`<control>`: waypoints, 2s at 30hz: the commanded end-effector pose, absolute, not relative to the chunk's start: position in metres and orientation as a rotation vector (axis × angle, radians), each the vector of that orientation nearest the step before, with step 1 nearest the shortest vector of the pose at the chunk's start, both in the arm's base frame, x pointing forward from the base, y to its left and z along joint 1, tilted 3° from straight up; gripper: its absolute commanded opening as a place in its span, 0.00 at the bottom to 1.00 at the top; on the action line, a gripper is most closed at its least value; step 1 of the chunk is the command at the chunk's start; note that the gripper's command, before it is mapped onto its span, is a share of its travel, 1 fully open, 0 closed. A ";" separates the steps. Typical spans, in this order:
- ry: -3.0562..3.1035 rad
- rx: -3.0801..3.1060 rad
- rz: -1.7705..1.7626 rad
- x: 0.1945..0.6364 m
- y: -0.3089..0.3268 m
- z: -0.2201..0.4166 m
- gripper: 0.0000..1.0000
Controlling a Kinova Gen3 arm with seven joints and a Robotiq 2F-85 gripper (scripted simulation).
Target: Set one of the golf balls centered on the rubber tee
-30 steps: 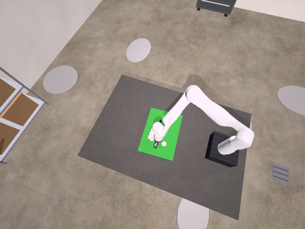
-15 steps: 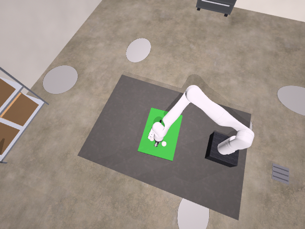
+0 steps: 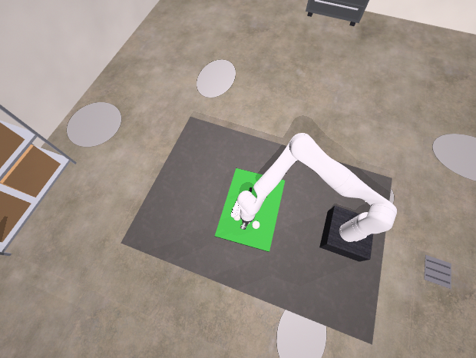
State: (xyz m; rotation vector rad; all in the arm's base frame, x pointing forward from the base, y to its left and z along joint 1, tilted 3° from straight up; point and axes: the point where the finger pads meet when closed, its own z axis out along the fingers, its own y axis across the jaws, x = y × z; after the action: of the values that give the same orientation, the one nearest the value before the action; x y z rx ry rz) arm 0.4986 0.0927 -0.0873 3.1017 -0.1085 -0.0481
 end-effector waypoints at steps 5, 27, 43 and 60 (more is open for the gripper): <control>-0.109 3.102 -0.045 0.500 0.093 -0.077 0.00; -0.109 3.101 -0.043 0.515 0.062 0.021 0.00; -0.112 3.102 -0.044 0.539 -0.080 0.058 0.00; -0.107 3.103 -0.046 0.536 -0.082 -0.025 0.00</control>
State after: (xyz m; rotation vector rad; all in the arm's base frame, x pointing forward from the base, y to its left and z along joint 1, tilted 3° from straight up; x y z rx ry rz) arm 0.5394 -0.0873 -0.0136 3.0942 -0.1150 -0.0225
